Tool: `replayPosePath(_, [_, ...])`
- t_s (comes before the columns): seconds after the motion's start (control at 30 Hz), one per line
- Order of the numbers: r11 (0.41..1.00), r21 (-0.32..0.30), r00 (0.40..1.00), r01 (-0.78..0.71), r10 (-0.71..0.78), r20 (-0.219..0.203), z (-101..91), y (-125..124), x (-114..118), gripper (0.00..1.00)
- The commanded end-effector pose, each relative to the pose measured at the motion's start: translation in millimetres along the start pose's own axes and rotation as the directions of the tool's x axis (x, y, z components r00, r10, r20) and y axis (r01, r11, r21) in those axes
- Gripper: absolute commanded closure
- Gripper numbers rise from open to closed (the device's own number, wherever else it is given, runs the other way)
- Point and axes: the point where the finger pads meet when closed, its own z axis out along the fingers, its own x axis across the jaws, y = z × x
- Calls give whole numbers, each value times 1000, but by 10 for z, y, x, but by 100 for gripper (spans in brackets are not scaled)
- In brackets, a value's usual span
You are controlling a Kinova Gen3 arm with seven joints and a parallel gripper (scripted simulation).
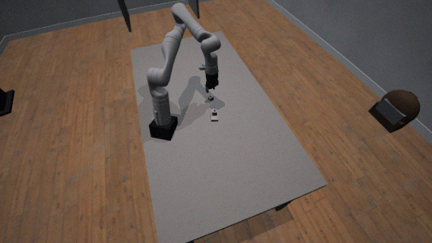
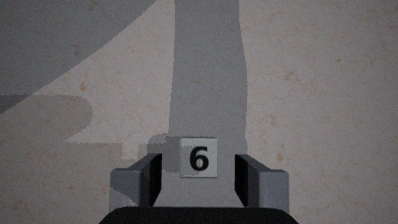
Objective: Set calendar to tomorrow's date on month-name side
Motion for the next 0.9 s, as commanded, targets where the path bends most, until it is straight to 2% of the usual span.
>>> replayPosePath(0.0, [1000, 0, 1000, 0, 0, -1, 0, 1, 3, 10])
replayPosePath(0.43, [1000, 0, 1000, -1, 1, -1, 72, -1, 4, 10])
replayPosePath(0.87, [1000, 0, 1000, -1, 1, -1, 258, -4, 7, 10])
